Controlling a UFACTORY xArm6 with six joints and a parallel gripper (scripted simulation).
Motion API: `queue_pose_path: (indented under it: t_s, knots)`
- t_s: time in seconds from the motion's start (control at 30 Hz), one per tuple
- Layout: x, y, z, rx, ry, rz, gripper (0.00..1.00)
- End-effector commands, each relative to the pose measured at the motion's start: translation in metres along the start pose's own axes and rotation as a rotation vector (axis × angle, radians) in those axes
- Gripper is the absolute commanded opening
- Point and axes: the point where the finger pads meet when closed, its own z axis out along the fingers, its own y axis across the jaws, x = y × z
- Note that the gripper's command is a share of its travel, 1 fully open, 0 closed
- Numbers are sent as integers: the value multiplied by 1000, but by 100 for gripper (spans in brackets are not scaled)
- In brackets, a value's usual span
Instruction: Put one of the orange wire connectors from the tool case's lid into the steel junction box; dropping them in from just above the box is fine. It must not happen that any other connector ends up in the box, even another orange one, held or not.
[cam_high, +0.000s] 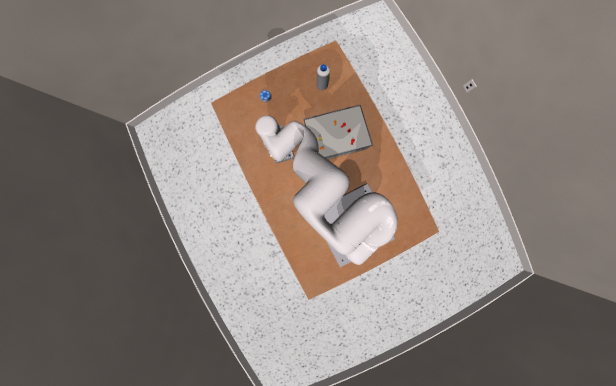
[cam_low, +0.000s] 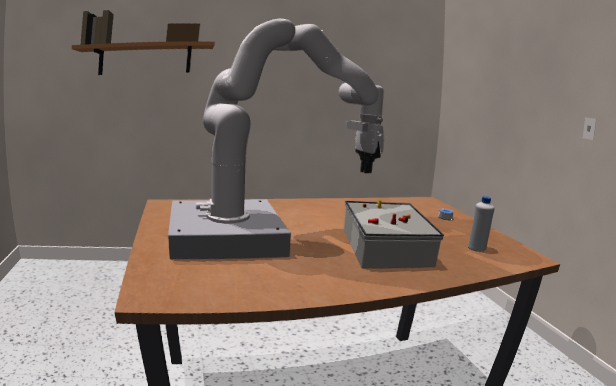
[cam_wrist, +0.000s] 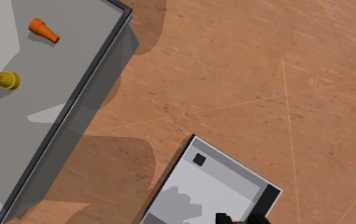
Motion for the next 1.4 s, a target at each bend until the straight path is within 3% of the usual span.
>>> queue_pose_path:
  t_s: [0.0, 0.17, 0.4, 0.47, 0.67, 0.83, 1.3, 1.33, 1.37]
  knots:
    - [-1, 0, -2, 0, -5, 0, 3]
    - [-2, 0, 10, 0, -5, 0, 3]
    - [-2, 0, 60, 0, -5, 0, 3]
    - [-2, 0, 60, 0, -5, 0, 3]
    - [-2, 0, 115, 0, -5, 0, 3]
    - [-2, 0, 144, 0, -5, 0, 3]
    - [-2, 0, 152, 0, -5, 0, 3]
    - [-2, 0, 152, 0, -5, 0, 27]
    - [-2, 0, 152, 0, -5, 0, 27]
